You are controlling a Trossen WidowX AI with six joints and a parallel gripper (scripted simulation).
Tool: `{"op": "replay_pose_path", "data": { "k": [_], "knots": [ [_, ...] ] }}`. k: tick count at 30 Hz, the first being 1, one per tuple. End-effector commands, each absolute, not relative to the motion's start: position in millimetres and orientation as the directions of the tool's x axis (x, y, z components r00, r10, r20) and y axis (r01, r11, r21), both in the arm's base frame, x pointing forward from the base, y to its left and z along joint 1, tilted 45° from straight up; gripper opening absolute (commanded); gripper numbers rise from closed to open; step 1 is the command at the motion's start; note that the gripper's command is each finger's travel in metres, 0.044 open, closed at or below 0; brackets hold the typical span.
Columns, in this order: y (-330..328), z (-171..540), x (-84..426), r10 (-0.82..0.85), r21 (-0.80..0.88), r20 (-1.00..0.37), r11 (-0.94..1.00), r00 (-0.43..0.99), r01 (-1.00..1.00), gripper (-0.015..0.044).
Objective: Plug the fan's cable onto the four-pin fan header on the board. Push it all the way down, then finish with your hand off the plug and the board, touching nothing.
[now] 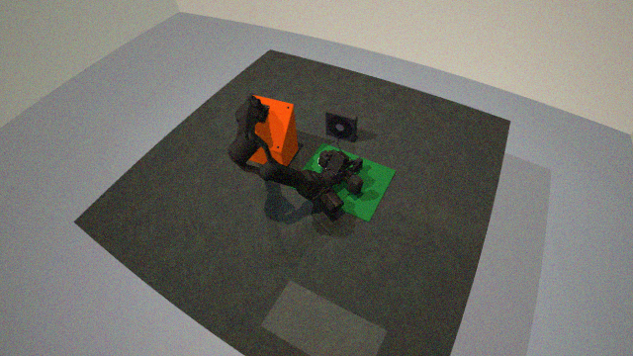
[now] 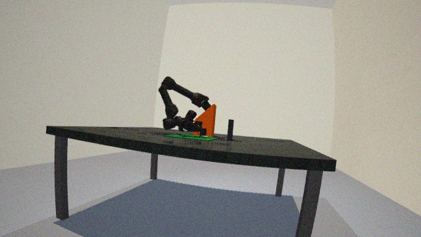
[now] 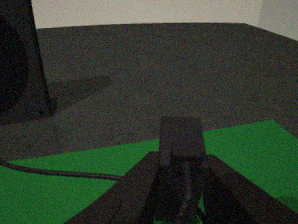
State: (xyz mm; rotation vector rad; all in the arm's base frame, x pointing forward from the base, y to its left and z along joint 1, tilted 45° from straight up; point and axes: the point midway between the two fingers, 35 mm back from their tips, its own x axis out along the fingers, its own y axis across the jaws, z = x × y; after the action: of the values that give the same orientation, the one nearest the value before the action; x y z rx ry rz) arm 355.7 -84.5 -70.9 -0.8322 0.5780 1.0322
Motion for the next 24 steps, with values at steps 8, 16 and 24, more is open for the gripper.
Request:
{"op": "replay_pose_path", "data": {
  "k": [8,16,24],
  "knots": [
    [-92.1,-77.5,357.2,0.508,-0.325,-0.754,0.262,0.416,-0.909,0.0],
    [-92.3,-78.7,356.1,0.507,-0.321,-0.756,0.264,0.414,-0.91,0.0],
    [-92.3,-78.7,356.1,0.507,-0.321,-0.756,0.264,0.414,-0.91,0.0]
  ]
}}
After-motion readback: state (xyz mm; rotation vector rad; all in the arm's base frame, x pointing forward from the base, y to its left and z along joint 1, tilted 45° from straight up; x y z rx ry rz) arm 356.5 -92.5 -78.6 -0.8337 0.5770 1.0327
